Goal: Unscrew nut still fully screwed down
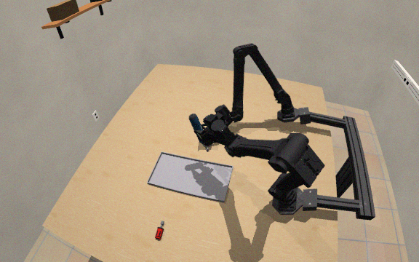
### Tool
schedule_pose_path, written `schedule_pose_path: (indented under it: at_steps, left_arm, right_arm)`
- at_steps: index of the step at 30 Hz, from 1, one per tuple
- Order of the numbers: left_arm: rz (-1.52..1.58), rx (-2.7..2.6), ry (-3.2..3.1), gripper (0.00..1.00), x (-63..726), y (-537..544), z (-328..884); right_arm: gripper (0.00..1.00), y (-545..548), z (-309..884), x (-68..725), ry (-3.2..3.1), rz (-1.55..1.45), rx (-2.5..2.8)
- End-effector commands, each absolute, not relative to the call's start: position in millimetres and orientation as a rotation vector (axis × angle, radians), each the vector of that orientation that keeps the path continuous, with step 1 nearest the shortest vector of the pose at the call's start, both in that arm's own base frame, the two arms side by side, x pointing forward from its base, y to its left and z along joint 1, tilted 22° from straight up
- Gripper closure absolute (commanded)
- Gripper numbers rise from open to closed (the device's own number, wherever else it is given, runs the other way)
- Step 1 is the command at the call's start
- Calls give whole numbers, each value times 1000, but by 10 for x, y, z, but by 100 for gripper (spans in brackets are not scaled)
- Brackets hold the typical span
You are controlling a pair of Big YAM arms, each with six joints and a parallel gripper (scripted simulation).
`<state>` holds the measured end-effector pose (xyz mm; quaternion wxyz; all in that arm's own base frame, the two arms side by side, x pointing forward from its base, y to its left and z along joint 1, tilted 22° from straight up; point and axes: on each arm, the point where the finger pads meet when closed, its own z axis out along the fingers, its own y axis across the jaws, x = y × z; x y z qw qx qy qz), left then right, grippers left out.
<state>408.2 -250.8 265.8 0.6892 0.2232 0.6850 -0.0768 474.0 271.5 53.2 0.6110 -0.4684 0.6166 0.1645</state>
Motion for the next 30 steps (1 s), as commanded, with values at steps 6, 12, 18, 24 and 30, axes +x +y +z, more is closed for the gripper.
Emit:
schedule_pose_path:
  at_steps: [6, 12, 18, 24, 30]
  left_arm:
    - [-197, 385, 1532, 58, 4366, -2318, 3089]
    - [-190, 343, 1584, 58, 4494, -2149, 3051]
    - [-188, 323, 1604, 58, 4533, -2074, 3036]
    - [-181, 262, 1664, 58, 4653, -1847, 2992]
    - [-187, 221, 1678, 58, 4728, -1732, 3026]
  right_arm:
    - [41, 2739, 591, 4772, 1409, 377, -1076]
    - [41, 2739, 591, 4772, 1409, 377, -1076]
    - [41, 2739, 591, 4772, 1409, 377, -1076]
    - [41, 2739, 591, 4772, 1409, 377, -1076]
    - [41, 2739, 591, 4772, 1409, 377, -1076]
